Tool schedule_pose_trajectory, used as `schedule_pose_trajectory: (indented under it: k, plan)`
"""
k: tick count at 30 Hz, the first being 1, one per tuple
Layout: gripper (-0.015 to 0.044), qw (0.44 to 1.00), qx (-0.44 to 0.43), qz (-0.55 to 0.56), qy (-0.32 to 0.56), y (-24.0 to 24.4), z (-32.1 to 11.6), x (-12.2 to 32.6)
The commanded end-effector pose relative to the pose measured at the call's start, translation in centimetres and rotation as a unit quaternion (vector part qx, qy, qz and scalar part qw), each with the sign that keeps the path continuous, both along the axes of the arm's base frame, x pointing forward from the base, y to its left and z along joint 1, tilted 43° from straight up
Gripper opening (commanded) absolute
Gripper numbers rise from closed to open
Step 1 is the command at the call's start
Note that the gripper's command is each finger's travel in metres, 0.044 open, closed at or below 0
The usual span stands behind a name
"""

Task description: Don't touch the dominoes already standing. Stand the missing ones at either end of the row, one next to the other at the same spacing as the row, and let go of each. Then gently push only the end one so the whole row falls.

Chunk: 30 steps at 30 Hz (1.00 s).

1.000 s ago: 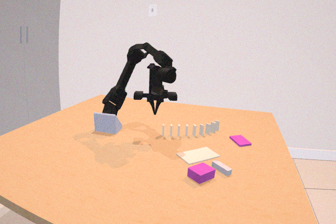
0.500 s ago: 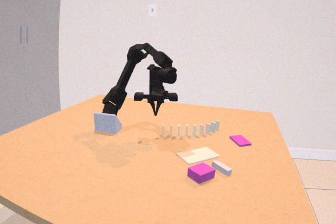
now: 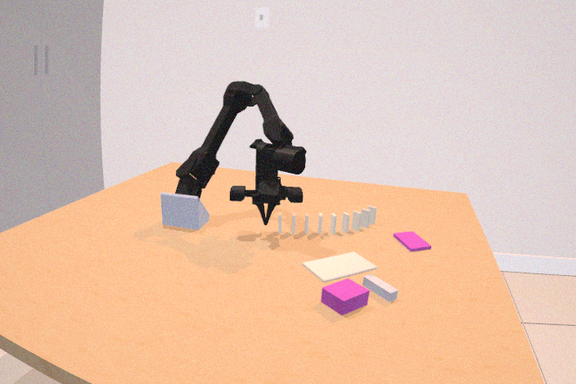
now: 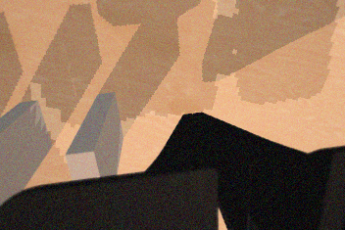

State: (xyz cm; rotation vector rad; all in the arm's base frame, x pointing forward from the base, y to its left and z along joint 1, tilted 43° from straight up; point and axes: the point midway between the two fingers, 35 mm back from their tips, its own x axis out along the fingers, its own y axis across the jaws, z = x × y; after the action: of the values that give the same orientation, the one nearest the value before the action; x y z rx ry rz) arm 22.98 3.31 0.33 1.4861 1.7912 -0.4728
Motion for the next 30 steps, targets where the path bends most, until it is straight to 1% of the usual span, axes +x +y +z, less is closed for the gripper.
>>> schedule_pose_trajectory:
  k: [1, 19, 20, 23, 27, 30]
  plan:
    - [0.0000, 1.000, 0.001, 0.000, 0.000, 0.3, 0.0, 0.6]
    - [0.0000, 1.000, 0.001, 0.000, 0.000, 1.0, 0.6, 3.4]
    - [0.0000, 1.000, -0.002, 0.002, -0.004, 0.6, 0.6, 3.0]
    - [0.0000, 0.999, -0.018, 0.021, -0.017, -1.0, 2.1, 3.9]
    - [0.0000, 1.000, 0.000, 0.001, -0.002, -2.3, 5.3, 5.6]
    - [0.0000, 1.000, 0.001, 0.000, -0.001, -2.3, 5.5, 5.7]
